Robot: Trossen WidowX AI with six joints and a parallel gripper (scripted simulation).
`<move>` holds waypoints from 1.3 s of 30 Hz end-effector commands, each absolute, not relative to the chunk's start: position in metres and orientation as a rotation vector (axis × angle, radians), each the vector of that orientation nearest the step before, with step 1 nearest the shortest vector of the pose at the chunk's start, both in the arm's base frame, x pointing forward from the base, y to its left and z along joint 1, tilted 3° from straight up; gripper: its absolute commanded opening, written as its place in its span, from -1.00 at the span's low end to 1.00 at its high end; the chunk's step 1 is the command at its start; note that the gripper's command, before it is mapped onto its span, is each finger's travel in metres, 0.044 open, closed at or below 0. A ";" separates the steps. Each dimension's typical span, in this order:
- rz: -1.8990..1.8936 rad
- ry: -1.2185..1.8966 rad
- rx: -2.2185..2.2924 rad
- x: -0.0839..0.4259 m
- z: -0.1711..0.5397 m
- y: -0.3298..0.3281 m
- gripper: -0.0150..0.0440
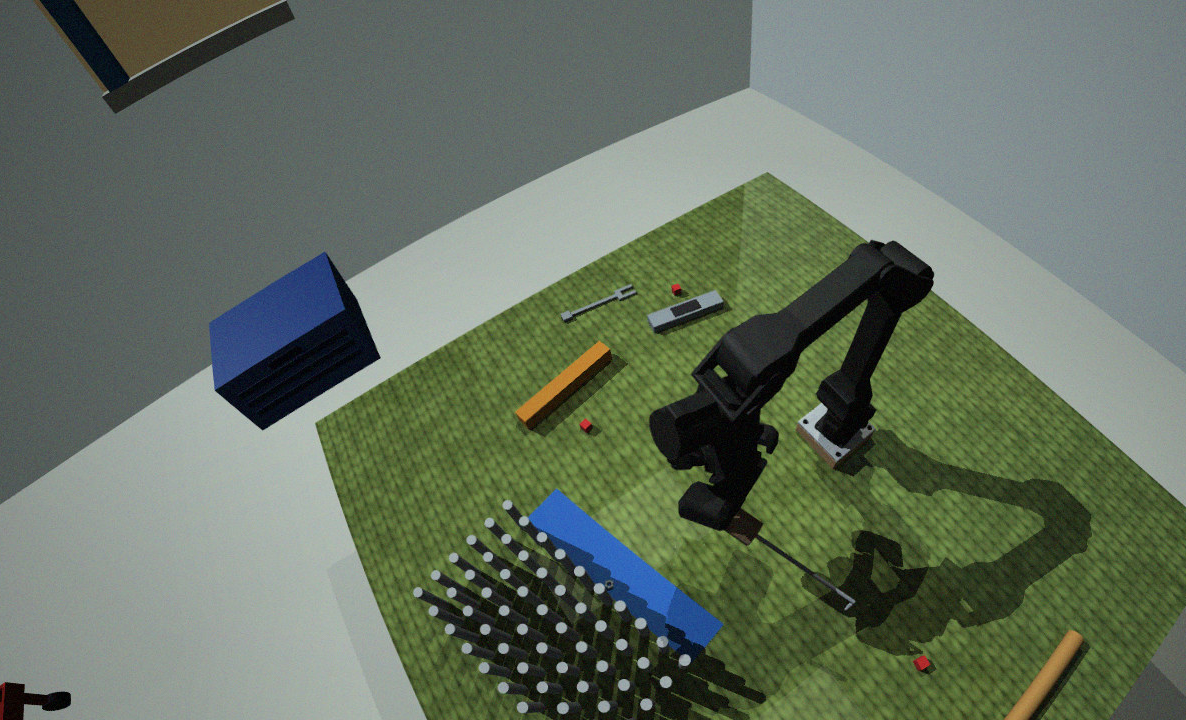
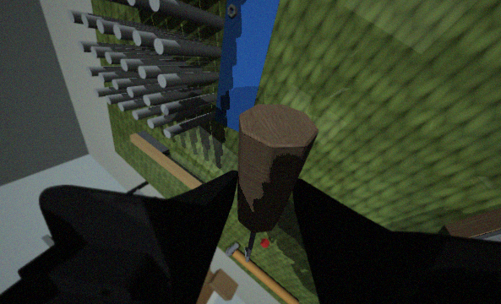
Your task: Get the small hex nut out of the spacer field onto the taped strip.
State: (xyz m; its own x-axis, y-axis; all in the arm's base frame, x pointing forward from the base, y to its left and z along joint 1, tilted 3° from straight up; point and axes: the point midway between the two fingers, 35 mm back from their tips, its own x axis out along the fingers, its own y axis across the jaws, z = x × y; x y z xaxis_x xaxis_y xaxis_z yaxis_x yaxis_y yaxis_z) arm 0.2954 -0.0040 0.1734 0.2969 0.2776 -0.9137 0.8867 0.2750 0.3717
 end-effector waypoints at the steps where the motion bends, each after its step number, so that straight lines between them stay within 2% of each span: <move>1: -0.493 1.263 1.130 0.301 0.174 0.004 -0.49; 39: 0.340 1.238 0.006 0.319 0.173 0.087 -0.49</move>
